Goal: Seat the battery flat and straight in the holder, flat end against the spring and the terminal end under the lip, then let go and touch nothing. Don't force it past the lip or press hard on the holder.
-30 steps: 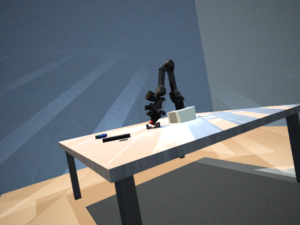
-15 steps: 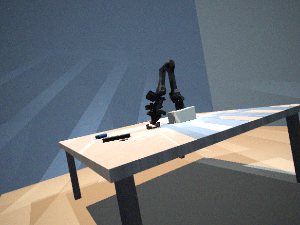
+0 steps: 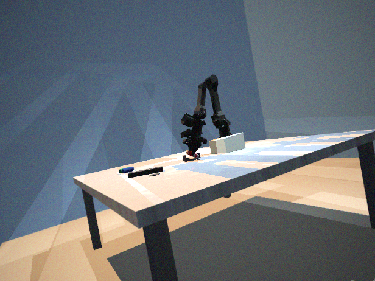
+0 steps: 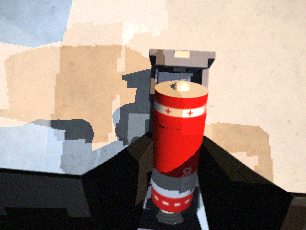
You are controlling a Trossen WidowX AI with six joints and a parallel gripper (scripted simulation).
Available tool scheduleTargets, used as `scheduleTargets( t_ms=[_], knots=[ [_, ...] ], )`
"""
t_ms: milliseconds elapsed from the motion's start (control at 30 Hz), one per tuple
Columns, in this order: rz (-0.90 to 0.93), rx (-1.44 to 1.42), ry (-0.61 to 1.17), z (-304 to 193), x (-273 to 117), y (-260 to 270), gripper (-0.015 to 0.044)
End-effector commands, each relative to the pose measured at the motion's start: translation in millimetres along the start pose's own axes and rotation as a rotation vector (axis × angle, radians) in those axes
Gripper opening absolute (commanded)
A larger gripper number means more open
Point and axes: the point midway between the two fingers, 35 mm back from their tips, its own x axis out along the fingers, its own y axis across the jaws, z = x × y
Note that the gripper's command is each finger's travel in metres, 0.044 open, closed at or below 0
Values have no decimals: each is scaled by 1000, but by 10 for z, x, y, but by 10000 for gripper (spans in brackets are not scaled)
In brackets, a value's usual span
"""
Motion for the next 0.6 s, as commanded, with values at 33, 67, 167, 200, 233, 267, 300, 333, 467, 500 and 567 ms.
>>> scheduleTargets(
  t_ms=[33,67,167,200,233,267,300,333,467,500,567],
  knots=[
    [2,-2,49,-62,31,3,83],
    [2,-2,55,-59,34,3,83],
    [1,-1,71,-53,44,2,83],
    [2,-1,77,-51,47,3,83],
    [2,-2,83,-49,50,3,83],
    [2,-2,89,-48,53,4,83],
    [2,-2,94,-46,56,4,83],
    [2,-2,100,-44,59,4,83],
    [2,-1,123,-37,71,5,83],
    [1,0,126,-30,75,2,83],
    [0,1,132,-16,82,-4,83]
  ],
)
